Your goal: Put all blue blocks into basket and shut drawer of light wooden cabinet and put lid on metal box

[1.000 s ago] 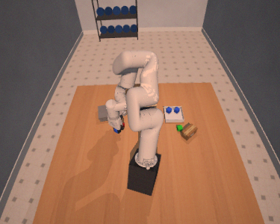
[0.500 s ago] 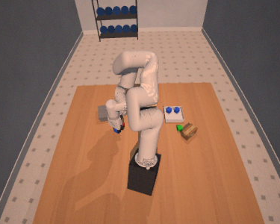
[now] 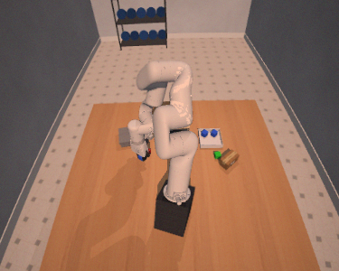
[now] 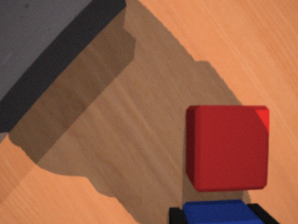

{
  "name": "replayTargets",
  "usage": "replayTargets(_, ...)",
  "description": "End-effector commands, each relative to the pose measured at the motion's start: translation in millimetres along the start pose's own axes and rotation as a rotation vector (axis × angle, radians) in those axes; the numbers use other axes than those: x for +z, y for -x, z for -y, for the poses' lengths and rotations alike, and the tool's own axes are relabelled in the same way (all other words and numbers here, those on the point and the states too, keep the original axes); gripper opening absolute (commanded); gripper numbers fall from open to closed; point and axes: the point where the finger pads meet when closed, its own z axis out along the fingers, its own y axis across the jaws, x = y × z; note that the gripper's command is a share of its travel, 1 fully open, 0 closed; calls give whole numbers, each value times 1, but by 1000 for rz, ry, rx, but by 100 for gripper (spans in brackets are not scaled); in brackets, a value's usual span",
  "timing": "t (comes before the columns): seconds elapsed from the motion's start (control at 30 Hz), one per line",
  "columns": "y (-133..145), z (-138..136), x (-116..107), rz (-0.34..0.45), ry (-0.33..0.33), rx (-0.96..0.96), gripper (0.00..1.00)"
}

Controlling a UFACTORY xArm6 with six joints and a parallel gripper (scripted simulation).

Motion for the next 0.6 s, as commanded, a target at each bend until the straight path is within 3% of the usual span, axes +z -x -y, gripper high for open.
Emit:
replayTargets(0.0, 0, 1, -8, 0, -2, 0, 0)
replayTargets(0.2, 0, 1, -19, 0, -2, 0, 0)
replayTargets(0.57, 0, 1, -61, 0, -2, 0, 0)
